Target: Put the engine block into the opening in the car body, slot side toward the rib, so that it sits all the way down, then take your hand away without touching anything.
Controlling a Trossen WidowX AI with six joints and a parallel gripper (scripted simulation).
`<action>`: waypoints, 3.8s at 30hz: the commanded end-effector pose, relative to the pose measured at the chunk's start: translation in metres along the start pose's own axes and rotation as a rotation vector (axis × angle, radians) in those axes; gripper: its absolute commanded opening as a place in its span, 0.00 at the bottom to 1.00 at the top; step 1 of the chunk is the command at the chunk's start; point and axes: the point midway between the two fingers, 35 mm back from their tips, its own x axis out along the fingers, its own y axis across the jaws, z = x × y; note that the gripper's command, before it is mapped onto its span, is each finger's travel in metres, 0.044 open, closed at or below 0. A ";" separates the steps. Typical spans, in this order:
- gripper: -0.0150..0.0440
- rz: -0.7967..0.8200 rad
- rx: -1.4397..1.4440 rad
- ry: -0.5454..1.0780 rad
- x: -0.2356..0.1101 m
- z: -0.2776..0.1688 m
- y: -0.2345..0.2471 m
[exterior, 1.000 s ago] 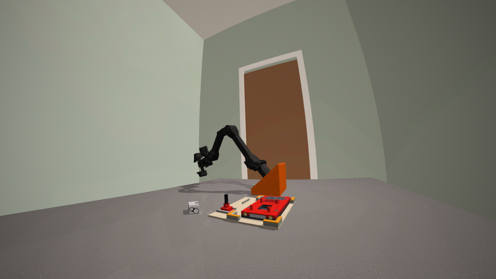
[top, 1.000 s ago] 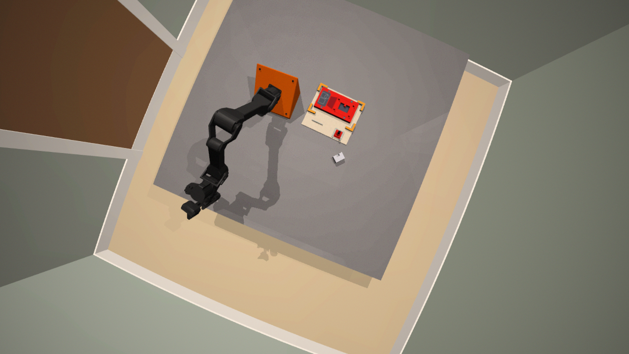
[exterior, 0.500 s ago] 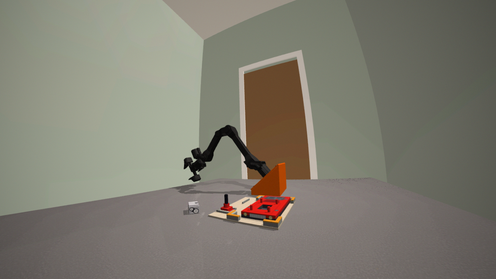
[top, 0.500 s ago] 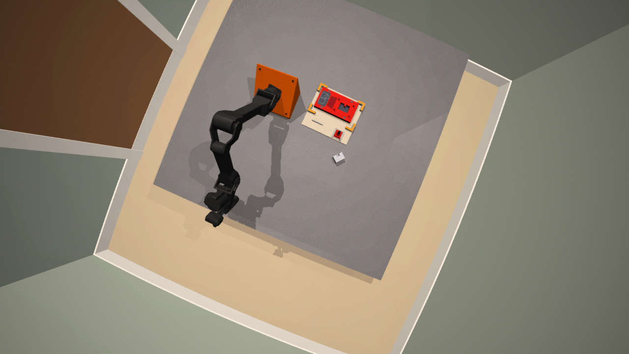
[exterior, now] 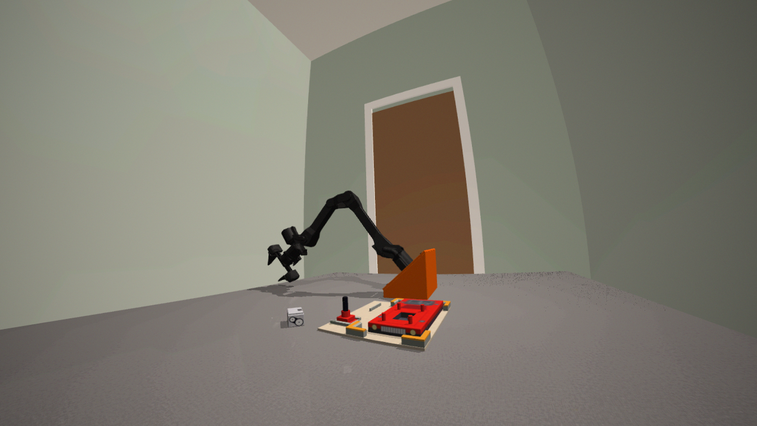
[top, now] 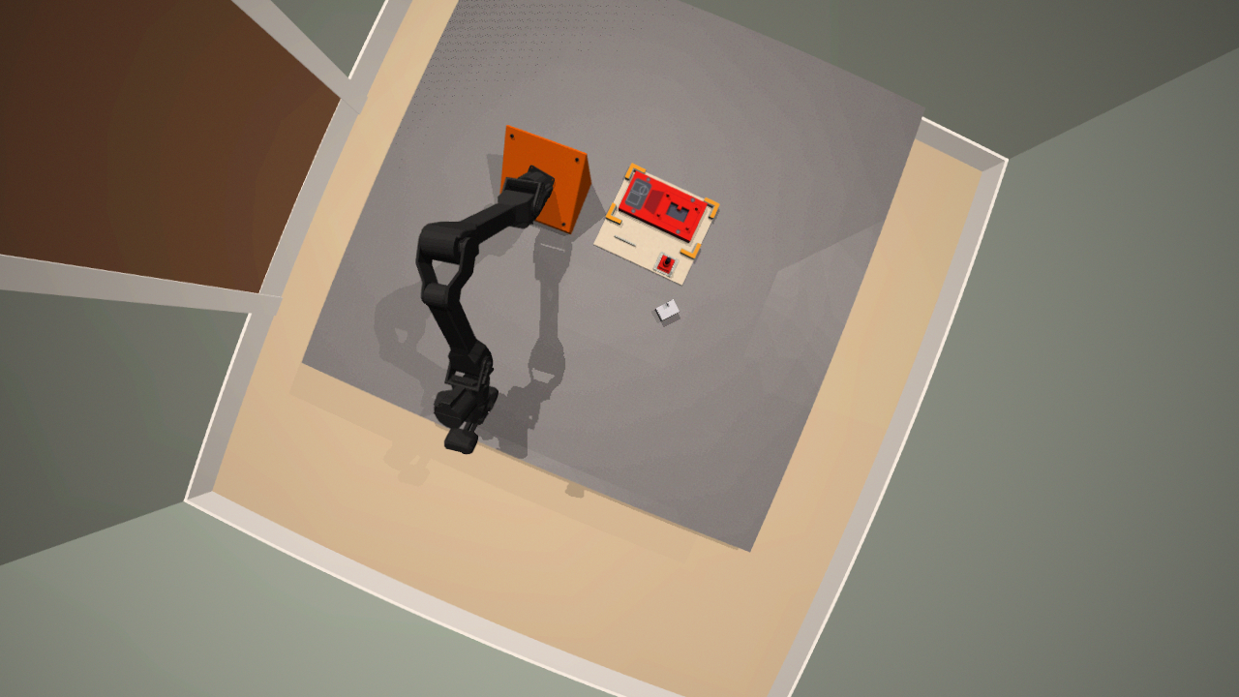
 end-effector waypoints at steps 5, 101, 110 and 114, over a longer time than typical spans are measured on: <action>1.00 -0.031 -0.107 0.116 -0.011 -0.056 0.004; 1.00 -0.333 -2.016 1.149 -0.367 -0.372 -0.183; 1.00 -0.333 -2.016 1.148 -0.357 -0.375 -0.197; 1.00 -0.333 -2.016 1.148 -0.356 -0.375 -0.199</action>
